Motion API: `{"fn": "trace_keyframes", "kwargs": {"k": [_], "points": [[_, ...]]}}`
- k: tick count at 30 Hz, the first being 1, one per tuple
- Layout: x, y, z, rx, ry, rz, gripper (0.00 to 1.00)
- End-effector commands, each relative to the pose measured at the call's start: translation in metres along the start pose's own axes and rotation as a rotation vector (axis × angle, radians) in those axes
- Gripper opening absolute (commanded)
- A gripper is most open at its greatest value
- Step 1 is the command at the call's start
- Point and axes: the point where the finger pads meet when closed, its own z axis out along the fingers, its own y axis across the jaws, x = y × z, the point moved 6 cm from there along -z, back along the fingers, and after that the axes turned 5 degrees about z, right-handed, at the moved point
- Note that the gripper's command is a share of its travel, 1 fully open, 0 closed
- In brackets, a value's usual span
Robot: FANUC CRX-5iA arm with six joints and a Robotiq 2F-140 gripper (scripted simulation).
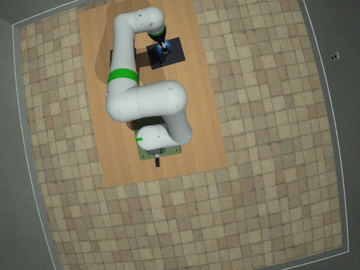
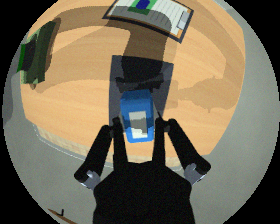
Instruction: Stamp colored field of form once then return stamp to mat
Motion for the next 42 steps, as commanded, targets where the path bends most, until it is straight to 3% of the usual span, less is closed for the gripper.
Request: {"fn": "trace_keyframes", "kwargs": {"k": [1,10,29,42], "points": [[0.000,0.000,0.000,0.000,0.000,0.000,0.20],[0.000,0.000,0.003,0.000,0.000,0.000,0.20],[0.000,0.000,0.037,0.000,0.000,0.000,0.20],[0.000,0.000,0.039,0.000,0.000,0.000,0.20]]}}
